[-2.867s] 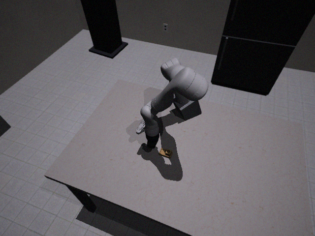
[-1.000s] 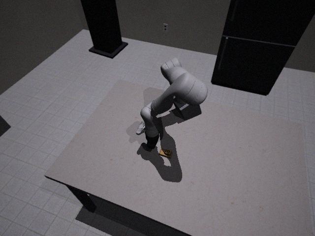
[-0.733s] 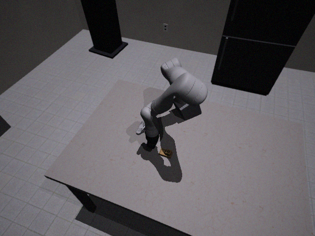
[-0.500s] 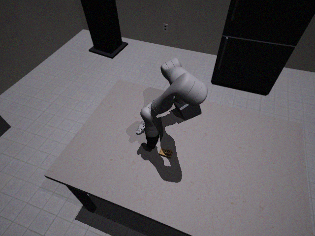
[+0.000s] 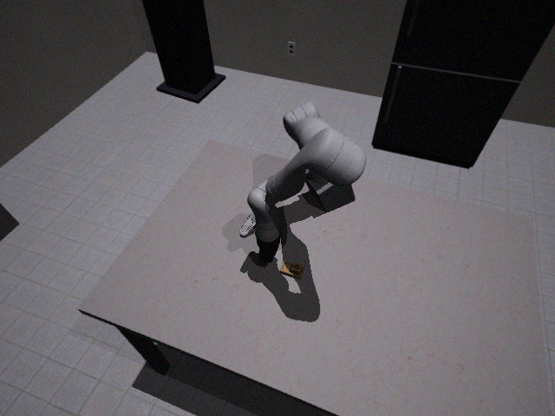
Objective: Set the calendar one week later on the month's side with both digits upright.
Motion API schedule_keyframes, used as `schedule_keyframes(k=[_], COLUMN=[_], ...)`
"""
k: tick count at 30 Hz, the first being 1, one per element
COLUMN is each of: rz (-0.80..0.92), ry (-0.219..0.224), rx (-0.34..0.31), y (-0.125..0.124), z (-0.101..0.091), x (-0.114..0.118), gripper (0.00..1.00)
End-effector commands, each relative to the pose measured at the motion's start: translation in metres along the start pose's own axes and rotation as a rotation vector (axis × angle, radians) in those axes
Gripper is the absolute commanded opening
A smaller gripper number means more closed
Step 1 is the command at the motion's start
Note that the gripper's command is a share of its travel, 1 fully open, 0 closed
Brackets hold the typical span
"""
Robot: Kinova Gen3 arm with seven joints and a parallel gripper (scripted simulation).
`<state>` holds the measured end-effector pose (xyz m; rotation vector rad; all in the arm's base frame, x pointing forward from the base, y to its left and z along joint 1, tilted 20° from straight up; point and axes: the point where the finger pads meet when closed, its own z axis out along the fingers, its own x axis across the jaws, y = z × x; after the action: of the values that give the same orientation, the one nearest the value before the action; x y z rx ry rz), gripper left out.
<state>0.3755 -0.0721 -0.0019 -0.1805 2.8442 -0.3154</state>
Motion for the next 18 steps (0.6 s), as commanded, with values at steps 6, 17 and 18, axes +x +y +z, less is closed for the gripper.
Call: schedule_keyframes(k=[6,17,18], rz=[0.0,0.0,0.0], ry=[-0.002,-0.002,-0.002], rx=[-0.001,-0.001,-0.001], y=[0.0,0.0,0.0], z=[-0.006,-0.024,-0.027], x=[-0.001,-0.001,0.0], gripper=[0.57,0.57,0.57])
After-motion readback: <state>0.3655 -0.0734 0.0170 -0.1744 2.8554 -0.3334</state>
